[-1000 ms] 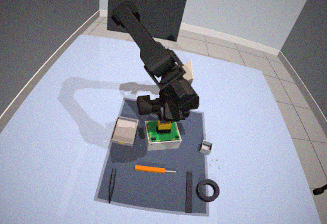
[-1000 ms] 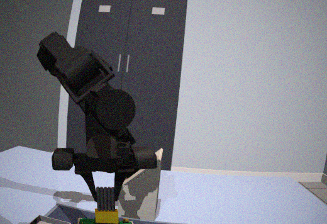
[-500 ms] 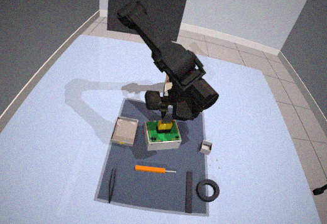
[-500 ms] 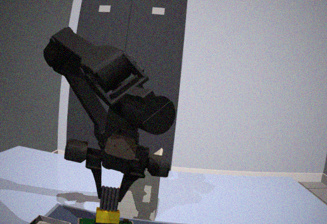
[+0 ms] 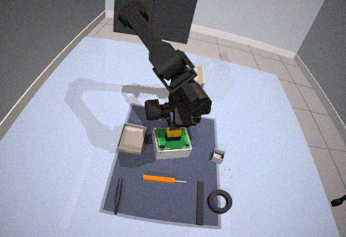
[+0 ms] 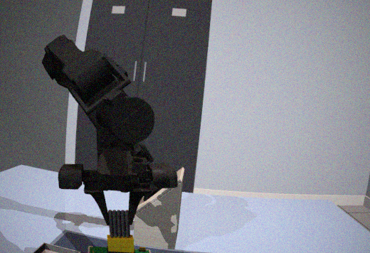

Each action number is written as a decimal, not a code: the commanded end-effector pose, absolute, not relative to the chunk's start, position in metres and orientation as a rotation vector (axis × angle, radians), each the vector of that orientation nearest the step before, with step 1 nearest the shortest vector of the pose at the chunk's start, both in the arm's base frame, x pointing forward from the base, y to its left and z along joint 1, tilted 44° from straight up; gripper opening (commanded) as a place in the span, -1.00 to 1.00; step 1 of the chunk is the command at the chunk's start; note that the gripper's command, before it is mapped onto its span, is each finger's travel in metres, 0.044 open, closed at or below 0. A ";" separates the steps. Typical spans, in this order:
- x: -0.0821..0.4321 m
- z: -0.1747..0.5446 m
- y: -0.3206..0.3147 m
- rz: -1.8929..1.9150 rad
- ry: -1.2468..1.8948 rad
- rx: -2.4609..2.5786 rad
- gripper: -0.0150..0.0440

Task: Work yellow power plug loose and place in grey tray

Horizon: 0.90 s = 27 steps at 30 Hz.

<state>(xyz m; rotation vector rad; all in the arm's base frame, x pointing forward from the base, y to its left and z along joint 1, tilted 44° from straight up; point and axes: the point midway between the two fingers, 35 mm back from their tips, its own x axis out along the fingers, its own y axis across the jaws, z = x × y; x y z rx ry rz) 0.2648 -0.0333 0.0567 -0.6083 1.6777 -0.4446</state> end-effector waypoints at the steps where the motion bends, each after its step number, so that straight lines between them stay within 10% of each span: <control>1: 0.266 0.058 -0.024 -0.488 1.639 -0.668 -0.49; 19: 0.264 0.049 -0.029 -0.508 1.632 -0.691 -0.49; 27: 0.264 0.049 -0.029 -0.508 1.632 -0.691 0.22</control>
